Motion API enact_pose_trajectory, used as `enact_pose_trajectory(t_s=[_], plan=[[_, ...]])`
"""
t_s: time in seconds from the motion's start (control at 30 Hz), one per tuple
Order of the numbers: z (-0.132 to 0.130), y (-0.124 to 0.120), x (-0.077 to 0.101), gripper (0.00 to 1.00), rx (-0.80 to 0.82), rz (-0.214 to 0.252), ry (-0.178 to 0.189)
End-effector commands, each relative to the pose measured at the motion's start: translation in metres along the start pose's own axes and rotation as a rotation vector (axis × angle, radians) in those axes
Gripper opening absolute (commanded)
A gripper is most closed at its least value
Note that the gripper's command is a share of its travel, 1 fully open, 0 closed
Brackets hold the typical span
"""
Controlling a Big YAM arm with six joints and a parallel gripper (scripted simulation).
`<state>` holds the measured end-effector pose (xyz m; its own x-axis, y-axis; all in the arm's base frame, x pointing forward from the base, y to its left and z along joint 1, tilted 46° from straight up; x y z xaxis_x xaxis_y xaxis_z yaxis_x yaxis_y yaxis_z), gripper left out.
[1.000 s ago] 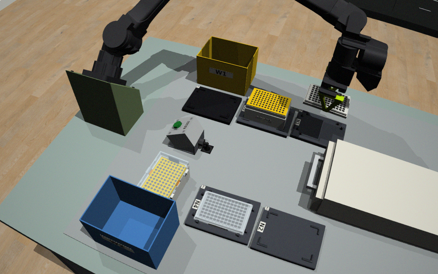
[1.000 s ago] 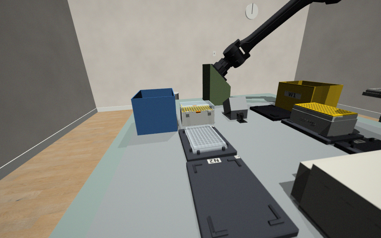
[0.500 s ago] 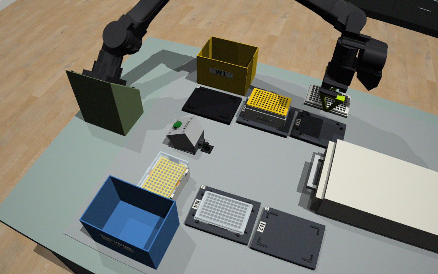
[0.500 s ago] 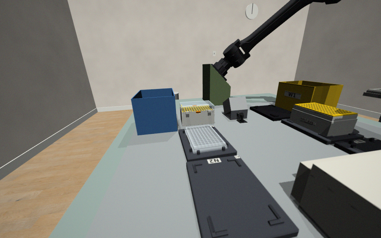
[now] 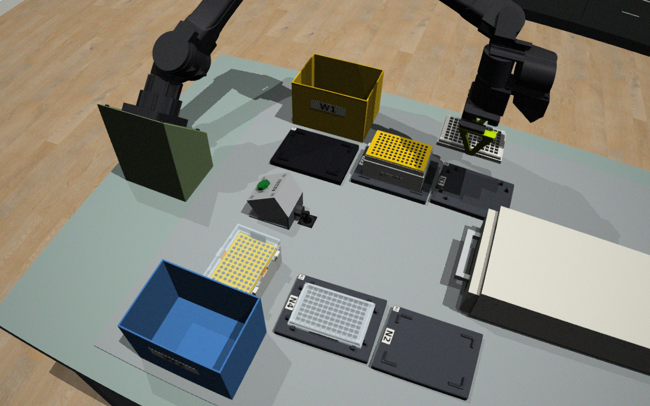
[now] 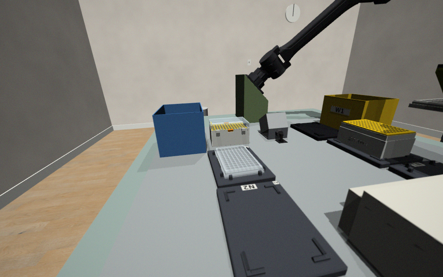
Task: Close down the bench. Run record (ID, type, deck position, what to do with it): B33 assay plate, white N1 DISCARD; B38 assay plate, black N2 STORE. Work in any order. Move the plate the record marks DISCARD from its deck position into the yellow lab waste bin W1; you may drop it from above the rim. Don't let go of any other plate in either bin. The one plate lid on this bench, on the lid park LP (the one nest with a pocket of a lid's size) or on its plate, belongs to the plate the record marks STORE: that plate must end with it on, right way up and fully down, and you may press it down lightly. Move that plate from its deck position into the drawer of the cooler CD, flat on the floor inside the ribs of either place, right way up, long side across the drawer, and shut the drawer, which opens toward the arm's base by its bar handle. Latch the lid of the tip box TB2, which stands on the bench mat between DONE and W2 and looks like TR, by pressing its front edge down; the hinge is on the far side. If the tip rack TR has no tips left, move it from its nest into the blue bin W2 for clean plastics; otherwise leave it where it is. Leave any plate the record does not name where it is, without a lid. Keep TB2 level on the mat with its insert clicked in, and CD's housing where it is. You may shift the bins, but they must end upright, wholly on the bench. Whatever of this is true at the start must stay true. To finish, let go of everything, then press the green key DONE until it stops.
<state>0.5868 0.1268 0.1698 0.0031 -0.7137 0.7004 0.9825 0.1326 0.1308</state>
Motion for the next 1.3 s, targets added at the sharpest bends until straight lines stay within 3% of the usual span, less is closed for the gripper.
enact_pose_trajectory(t_s=[0.0,0.1,0.13,0.3,0.47,0.67,0.7,0.73,0.87,1.03,1.23,1.27], plan=[[0.018,-0.004,0.018,0.0,0.02,-0.04,-0.003],[0.023,-0.007,0.014,0.0,0.026,-0.033,-0.002],[0.012,-0.008,0.026,0.0,0.006,-0.054,-0.006],[0.03,-0.021,0.014,0.0,0.025,-0.033,-0.002],[0.028,-0.032,0.021,0.0,0.011,-0.046,-0.005],[0.042,-0.043,0.012,0.0,0.027,-0.03,-0.002],[0.03,-0.043,0.025,0.0,0.004,-0.053,-0.007],[0.031,-0.045,0.025,0.0,0.003,-0.054,-0.007],[0.048,-0.057,0.013,0.0,0.024,-0.032,-0.003],[0.047,-0.067,0.019,0.0,0.011,-0.044,-0.006],[0.06,-0.078,0.011,0.0,0.026,-0.029,-0.002],[0.049,-0.078,0.023,0.0,0.0,-0.051,-0.007]])
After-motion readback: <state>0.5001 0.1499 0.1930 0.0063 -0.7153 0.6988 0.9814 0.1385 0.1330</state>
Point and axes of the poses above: the point where the finger pads meet when closed, its own x axis back along the fingers, its own z axis across the jaws, y = z × x, the point moved 4 cm from there along x, back along the fingers, and after that the axes turned 10 degrees about x, right-handed, at the moved point
